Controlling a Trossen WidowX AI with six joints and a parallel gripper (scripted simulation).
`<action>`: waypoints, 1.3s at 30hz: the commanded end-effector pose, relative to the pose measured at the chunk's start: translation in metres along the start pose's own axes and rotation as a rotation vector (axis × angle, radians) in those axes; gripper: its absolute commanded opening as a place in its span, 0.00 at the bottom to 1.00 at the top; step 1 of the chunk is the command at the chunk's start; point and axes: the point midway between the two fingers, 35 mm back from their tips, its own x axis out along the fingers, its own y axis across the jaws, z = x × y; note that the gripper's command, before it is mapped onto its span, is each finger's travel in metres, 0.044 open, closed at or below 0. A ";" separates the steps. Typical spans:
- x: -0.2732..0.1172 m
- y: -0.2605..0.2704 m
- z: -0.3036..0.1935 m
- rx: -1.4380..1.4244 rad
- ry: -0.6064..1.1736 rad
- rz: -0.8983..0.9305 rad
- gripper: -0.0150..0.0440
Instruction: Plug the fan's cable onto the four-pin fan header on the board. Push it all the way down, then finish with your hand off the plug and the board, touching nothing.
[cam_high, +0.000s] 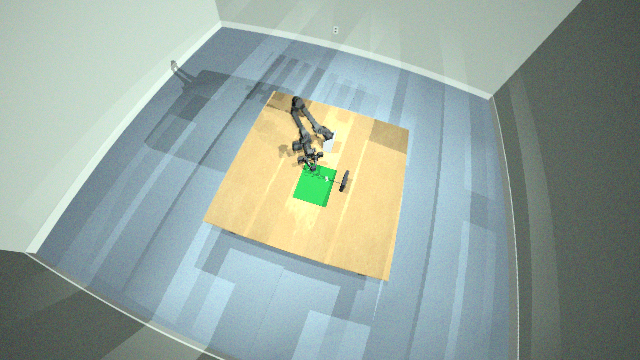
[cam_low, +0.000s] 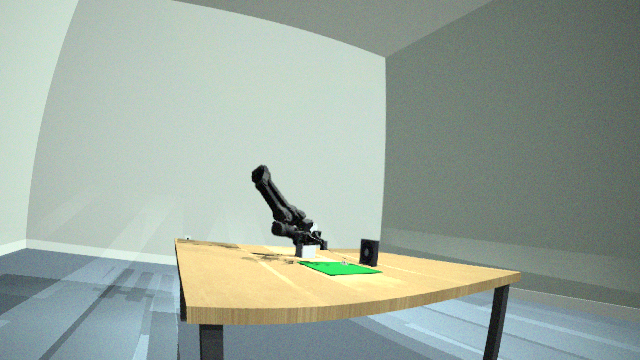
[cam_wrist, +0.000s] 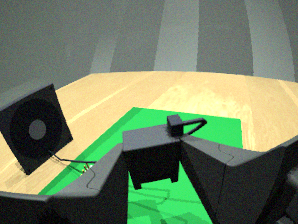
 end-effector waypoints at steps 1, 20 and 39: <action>0.000 0.001 0.002 0.004 0.001 0.001 0.25; 0.002 0.002 -0.011 -0.002 0.000 0.000 0.25; 0.005 0.003 -0.028 -0.002 0.000 0.001 0.25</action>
